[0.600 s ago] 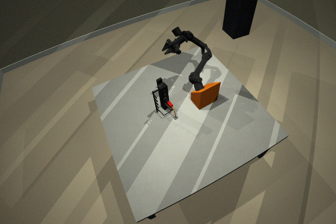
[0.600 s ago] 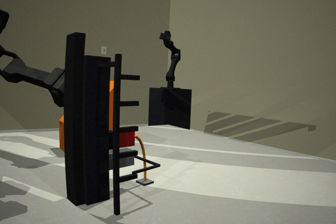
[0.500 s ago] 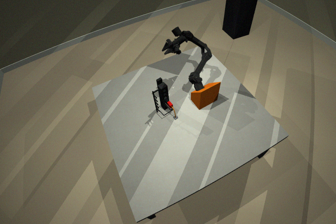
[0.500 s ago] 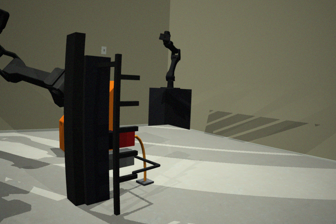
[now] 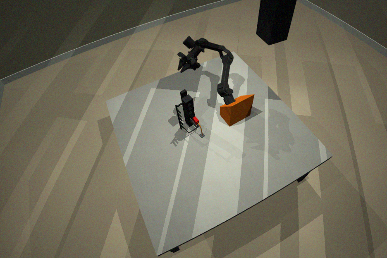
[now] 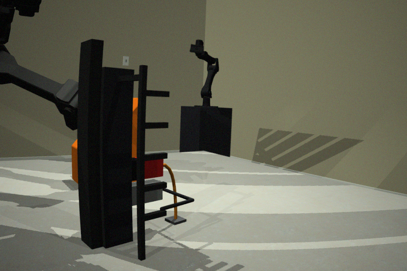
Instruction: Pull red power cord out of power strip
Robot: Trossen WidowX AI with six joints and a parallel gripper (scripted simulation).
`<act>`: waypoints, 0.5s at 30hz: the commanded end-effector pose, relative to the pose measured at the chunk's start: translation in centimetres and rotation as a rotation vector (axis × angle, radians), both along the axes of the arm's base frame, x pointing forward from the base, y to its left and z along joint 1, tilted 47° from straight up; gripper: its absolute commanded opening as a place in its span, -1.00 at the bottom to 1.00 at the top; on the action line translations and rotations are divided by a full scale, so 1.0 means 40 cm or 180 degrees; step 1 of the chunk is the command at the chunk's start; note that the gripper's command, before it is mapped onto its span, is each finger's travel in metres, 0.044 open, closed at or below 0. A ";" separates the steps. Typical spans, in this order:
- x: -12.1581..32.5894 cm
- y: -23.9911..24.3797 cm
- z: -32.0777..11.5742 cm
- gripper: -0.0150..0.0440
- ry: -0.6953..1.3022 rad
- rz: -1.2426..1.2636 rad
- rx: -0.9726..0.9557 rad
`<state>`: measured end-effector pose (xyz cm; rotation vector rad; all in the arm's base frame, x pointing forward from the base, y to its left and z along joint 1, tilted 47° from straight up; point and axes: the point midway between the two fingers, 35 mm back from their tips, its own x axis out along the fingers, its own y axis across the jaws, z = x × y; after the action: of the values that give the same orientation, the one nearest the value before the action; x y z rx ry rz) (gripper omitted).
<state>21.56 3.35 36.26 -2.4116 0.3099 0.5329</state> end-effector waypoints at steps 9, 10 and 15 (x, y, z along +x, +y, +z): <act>0.156 0.188 -0.203 0.05 0.0672 -0.0494 0.0731; 0.165 0.205 -0.224 0.05 0.0725 -0.0551 0.0784; 0.193 0.280 -0.343 0.05 0.0927 -0.0802 0.0886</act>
<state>28.75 12.89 25.92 -2.0299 0.5372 0.7345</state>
